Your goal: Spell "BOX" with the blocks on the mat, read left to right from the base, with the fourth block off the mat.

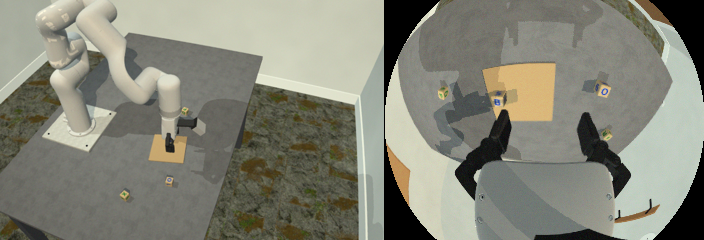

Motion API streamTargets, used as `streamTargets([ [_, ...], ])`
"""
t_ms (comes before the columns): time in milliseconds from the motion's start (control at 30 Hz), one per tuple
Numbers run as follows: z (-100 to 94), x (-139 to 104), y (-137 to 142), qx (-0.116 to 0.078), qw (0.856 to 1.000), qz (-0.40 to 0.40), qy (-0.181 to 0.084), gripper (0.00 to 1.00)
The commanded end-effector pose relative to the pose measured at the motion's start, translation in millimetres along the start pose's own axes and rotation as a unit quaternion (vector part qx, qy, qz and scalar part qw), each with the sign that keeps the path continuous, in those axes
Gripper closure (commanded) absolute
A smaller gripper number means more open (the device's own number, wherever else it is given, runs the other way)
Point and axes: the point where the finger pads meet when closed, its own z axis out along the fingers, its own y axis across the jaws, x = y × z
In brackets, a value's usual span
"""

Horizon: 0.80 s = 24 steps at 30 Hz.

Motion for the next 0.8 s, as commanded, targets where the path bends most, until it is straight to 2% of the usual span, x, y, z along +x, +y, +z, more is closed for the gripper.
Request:
streamTargets([
  [0, -0.7, 3, 9, 0.000, 0.998, 0.069, 0.001, 0.00],
  [267, -0.1, 4, 18, 0.000, 0.991, 0.132, 0.001, 0.00],
  [300, 0.2, 5, 22, 0.000, 0.987, 0.163, 0.001, 0.00],
  [500, 0.8, 6, 31, 0.000, 0.975, 0.221, 0.001, 0.00],
  [767, 1.8, 7, 42, 0.000, 0.953, 0.302, 0.001, 0.00],
])
